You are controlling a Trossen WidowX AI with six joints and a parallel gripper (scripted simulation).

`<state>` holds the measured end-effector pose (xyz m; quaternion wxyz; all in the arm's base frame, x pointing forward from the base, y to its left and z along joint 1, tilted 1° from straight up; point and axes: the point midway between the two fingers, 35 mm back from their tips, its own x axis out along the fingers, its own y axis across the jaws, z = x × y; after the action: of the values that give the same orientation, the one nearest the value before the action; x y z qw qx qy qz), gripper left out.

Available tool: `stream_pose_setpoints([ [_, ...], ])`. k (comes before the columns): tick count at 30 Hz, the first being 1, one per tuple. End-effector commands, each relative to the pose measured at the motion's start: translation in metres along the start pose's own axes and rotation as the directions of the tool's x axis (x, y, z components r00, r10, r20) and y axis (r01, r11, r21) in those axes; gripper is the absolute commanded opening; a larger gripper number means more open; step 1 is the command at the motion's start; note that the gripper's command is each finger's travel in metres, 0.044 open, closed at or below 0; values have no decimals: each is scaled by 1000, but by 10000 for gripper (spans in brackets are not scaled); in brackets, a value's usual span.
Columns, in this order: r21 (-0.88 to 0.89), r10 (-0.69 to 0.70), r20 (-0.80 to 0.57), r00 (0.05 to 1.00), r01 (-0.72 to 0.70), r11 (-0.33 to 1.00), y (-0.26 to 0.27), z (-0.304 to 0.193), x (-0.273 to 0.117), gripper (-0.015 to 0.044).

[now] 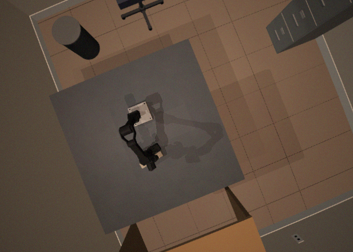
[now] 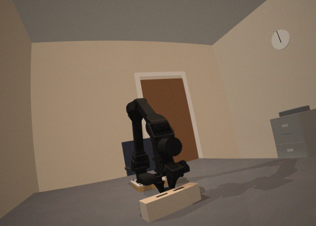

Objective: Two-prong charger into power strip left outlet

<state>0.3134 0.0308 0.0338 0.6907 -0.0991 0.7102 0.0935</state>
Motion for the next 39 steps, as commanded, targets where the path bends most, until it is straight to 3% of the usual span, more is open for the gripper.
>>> stream_pose_setpoints([
  [1,5,-3,1,1000,3,1000,0,2,-1,0],
  [39,5,-3,1,1000,3,1000,0,5,-1,0],
])
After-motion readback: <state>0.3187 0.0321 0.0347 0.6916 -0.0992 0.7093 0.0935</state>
